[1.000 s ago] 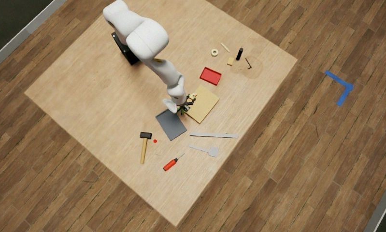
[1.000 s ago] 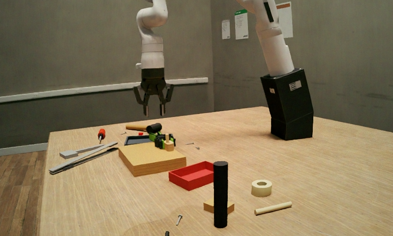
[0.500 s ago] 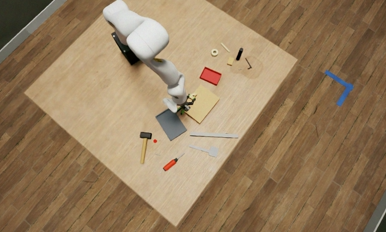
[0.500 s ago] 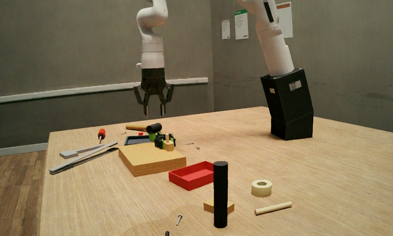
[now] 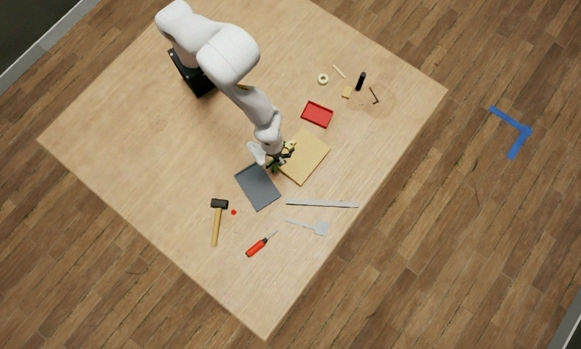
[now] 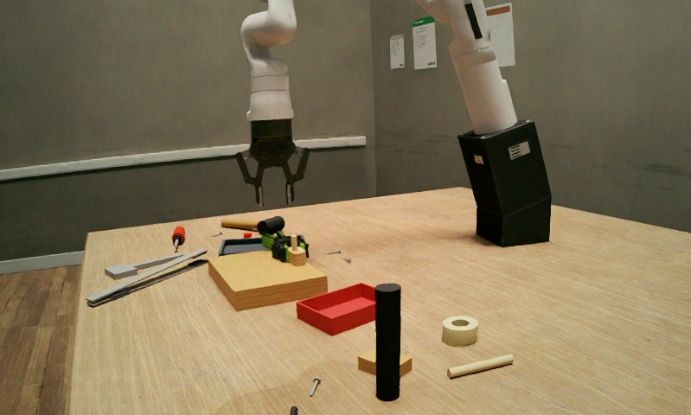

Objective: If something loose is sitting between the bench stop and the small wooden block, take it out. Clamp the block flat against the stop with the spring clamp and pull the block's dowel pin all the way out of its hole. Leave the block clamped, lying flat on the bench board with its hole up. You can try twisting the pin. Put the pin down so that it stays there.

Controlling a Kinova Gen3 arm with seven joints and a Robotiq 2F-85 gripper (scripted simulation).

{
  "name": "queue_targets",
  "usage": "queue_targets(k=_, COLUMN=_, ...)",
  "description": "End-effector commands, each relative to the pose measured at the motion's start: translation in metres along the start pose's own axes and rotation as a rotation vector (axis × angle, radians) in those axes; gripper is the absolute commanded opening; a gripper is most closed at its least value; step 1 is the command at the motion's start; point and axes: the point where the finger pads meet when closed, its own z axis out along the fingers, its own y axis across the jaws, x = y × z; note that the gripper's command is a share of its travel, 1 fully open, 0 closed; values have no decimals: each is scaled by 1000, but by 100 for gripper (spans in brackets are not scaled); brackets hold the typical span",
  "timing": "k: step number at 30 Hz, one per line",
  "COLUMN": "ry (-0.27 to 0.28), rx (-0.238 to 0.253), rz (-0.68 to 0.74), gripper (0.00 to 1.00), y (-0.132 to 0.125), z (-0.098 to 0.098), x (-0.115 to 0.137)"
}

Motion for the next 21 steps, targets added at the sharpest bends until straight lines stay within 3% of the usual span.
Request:
queue_targets(k=1, ry=6, rx=-1, rz=37, gripper=54, y=3, z=-2, x=-4)
queue_targets(k=21, ry=12, rx=-7, rz=466, gripper=54, y=12, z=-4, x=-34)
